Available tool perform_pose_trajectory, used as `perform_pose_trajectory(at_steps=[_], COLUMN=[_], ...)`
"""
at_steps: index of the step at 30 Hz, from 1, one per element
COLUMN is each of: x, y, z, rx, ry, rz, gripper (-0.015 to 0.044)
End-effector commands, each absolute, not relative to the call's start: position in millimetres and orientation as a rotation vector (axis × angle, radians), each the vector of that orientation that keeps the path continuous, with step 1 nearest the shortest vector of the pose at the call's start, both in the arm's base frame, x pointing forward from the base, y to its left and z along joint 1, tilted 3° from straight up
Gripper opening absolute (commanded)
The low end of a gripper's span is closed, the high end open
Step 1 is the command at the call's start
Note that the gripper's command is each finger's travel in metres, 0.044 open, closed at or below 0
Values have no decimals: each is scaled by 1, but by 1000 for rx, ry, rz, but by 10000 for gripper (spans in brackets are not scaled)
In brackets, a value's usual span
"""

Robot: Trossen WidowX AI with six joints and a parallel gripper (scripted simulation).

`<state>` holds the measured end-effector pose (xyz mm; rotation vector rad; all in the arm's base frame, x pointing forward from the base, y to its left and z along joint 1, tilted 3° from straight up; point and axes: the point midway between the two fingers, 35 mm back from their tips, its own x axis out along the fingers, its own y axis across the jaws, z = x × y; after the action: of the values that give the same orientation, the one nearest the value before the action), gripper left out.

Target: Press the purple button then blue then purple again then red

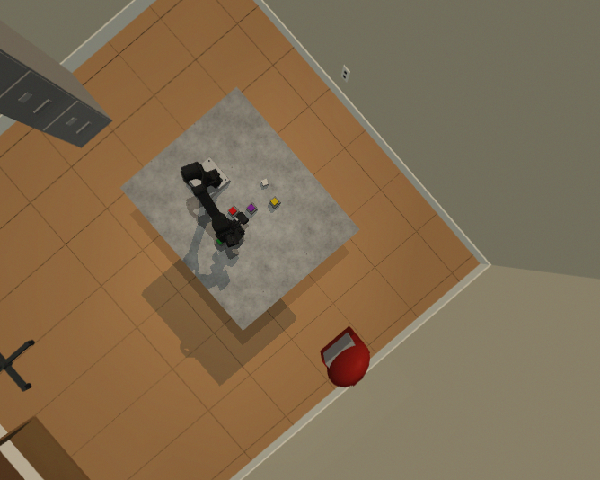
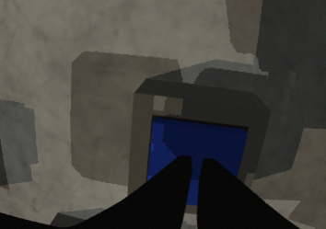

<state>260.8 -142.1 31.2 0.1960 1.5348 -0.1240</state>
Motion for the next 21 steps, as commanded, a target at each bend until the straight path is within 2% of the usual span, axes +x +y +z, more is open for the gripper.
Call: perform_pose_trajectory(at_steps=[1, 6, 12, 17, 21], x=[260, 260, 260, 258, 258], y=[-142, -143, -144, -146, -146], z=[31, 63, 68, 124, 127], rx=[197, 196, 197, 196, 196], ry=[1537, 1537, 1537, 1537, 1537], rz=[-124, -124, -124, -124, -124], gripper=[20, 20, 20, 20, 20])
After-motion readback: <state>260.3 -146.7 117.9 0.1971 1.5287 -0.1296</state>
